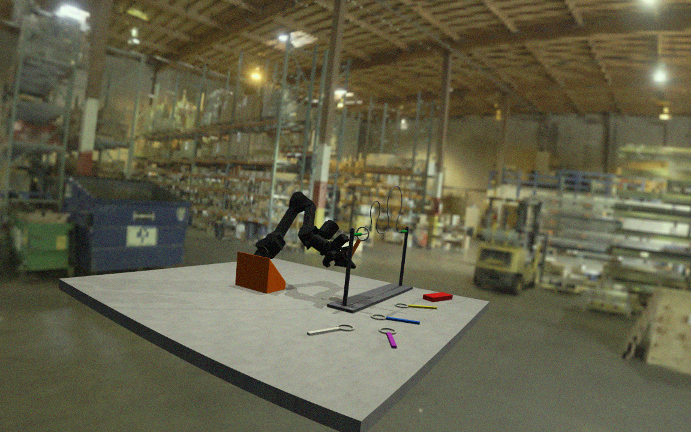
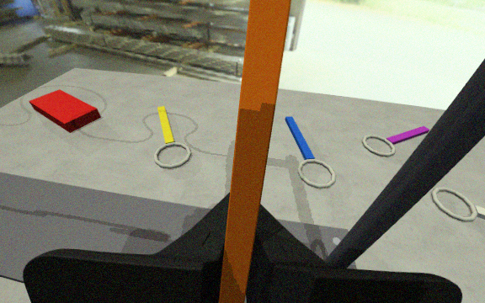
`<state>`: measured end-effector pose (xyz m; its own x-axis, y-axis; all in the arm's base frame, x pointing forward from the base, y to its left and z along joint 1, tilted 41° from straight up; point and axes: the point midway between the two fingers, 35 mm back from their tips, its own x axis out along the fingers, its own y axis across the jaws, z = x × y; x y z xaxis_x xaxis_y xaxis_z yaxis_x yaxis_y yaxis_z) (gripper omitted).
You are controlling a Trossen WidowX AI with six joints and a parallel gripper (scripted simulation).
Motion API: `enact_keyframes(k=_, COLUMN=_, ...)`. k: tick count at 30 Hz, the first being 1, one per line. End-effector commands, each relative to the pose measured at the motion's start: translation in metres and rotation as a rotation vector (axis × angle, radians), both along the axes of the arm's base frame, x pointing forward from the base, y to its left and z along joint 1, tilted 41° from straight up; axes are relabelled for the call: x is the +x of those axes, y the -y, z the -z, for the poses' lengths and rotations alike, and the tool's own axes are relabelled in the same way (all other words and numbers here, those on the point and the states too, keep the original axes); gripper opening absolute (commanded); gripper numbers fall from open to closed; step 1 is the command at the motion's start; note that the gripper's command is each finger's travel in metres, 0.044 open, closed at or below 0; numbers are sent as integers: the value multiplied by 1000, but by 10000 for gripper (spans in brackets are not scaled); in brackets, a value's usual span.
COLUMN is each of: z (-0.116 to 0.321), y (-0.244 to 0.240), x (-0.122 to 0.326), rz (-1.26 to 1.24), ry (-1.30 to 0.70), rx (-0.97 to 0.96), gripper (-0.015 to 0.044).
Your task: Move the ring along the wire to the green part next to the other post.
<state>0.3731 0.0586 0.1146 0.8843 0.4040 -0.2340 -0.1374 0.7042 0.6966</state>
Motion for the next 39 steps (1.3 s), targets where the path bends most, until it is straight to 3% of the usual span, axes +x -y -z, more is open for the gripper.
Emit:
enact_keyframes(k=1, z=4, y=3, x=-1, rz=-4, ry=-2, rx=-4, gripper=-150)
enact_keyframes(k=39, z=33, y=9, x=-1, rz=-3, ry=0, rx=-4, gripper=-150)
